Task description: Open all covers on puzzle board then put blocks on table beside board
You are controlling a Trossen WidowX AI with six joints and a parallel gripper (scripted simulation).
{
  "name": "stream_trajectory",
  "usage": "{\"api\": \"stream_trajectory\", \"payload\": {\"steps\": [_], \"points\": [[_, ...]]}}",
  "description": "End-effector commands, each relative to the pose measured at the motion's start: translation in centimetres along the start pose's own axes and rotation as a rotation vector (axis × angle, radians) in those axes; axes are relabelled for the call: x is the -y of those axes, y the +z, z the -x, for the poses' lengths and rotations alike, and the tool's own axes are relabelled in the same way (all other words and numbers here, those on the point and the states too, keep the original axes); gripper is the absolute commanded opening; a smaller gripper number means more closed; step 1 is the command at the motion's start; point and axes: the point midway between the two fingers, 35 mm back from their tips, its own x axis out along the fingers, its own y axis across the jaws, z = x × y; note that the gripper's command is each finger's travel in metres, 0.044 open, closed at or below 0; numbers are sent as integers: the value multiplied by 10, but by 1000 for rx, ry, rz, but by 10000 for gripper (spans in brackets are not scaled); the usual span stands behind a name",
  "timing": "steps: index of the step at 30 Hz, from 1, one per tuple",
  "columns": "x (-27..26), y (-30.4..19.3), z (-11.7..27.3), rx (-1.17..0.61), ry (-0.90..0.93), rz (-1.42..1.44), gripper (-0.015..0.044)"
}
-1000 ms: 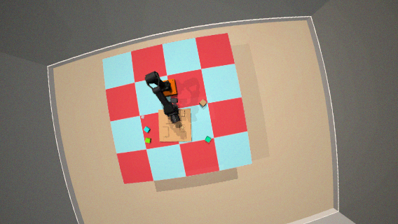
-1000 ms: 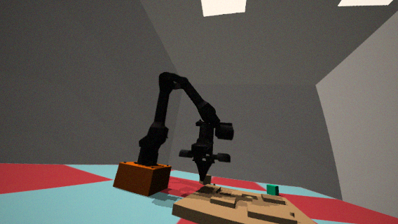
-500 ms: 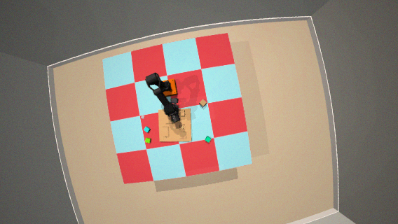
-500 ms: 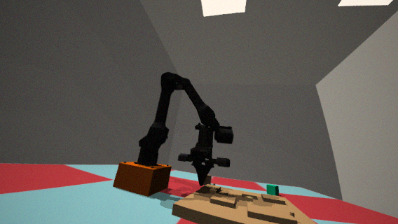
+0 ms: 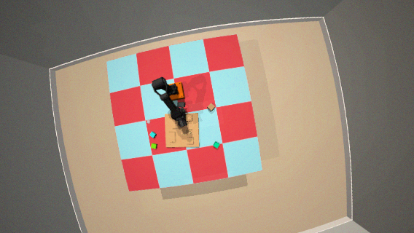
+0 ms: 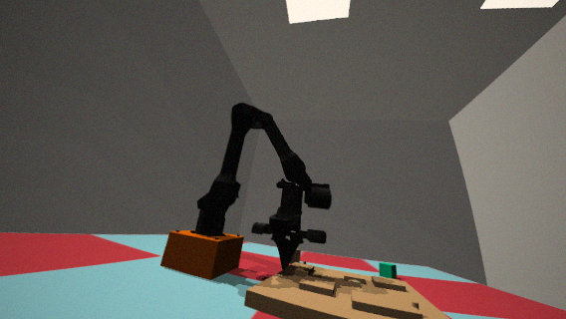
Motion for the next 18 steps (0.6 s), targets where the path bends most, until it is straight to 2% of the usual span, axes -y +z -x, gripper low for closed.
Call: {"api": "stream_trajectory", "payload": {"steps": [1, 18], "points": [[-3, 1, -1, 2, -3, 3, 0], [-20, 6, -2, 3, -2, 3, 0]]}}
